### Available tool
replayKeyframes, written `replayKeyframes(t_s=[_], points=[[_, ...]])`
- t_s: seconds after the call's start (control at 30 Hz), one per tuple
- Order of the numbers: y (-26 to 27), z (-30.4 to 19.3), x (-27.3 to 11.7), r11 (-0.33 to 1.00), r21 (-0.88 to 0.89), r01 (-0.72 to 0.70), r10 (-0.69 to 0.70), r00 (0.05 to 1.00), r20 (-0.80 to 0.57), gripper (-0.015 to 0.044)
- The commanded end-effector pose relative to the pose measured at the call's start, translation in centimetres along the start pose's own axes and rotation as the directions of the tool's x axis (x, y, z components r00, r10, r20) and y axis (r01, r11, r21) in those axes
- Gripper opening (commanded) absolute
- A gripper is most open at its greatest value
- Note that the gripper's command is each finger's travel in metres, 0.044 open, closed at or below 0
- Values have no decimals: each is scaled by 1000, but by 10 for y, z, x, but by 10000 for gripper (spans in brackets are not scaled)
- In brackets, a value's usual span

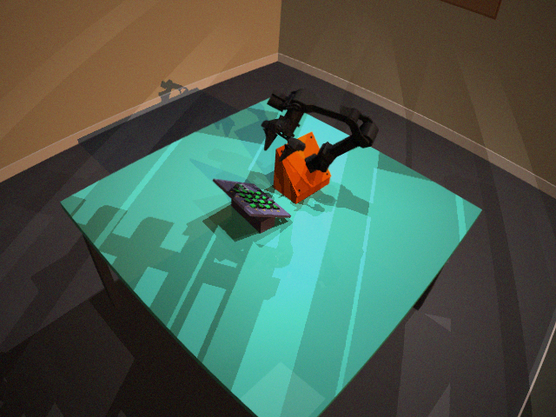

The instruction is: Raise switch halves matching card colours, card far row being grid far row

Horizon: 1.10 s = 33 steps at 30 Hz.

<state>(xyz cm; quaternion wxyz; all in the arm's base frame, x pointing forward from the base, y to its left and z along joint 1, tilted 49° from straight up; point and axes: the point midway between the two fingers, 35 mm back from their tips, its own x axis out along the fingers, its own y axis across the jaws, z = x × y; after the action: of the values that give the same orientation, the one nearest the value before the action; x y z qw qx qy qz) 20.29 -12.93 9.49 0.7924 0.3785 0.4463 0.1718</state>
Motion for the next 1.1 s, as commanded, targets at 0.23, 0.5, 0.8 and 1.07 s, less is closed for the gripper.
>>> replayKeyframes(t_s=[0.23, 0.5, 0.8, 1.07], points=[[39, 24, 59, 999, -7, 42, -42, 999, -16, 190], [84, 31, 97, 1000, -15, -4, 4, 1000, -7, 0], [85, 32, 132, 1000, -16, -5, 5, 999, -32, 0], [85, 32, 141, 1000, -16, -6, 6, 1000, -31, 0]])
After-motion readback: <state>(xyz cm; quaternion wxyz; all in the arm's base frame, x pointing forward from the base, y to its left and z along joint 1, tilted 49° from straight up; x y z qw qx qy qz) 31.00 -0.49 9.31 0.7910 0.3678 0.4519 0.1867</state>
